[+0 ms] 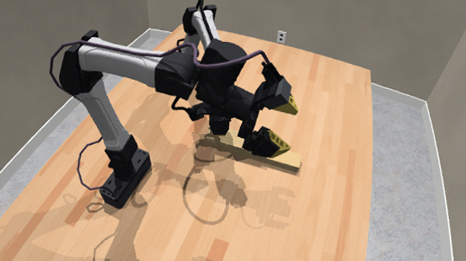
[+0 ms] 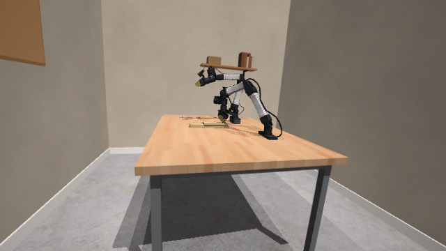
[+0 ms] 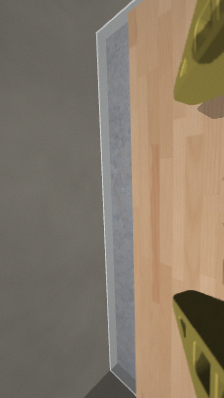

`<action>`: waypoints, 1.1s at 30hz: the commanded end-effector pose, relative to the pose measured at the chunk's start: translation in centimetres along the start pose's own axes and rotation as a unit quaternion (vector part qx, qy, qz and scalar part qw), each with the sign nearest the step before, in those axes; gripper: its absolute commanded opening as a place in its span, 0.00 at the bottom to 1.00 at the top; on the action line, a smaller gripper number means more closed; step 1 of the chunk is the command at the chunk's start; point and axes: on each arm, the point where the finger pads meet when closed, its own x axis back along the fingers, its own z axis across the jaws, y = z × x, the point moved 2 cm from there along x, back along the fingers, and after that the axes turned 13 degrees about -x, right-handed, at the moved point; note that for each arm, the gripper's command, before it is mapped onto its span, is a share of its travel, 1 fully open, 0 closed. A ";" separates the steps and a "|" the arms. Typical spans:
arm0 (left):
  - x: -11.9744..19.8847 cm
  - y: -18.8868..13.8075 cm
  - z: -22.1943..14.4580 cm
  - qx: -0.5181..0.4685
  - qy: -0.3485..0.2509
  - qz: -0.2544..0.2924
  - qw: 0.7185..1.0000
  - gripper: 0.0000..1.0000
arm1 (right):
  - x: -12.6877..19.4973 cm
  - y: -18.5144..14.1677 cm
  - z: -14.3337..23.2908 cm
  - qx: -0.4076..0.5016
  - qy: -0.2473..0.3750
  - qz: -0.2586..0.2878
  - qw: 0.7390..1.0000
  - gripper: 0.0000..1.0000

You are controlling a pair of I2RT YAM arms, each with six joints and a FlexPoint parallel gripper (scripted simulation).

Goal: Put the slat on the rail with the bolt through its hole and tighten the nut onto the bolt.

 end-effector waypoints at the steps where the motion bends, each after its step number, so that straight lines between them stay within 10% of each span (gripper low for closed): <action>1: 0.5 0.0 0.2 -0.001 0.006 0.003 1.000 0.36 | -0.8 -0.7 1.3 -0.013 0.009 0.032 0.999 1.00; 33: 0.5 0.0 0.2 -0.001 0.006 0.003 1.000 0.36 | -6.7 -11.4 6.7 -0.042 -0.015 0.254 0.966 1.00</action>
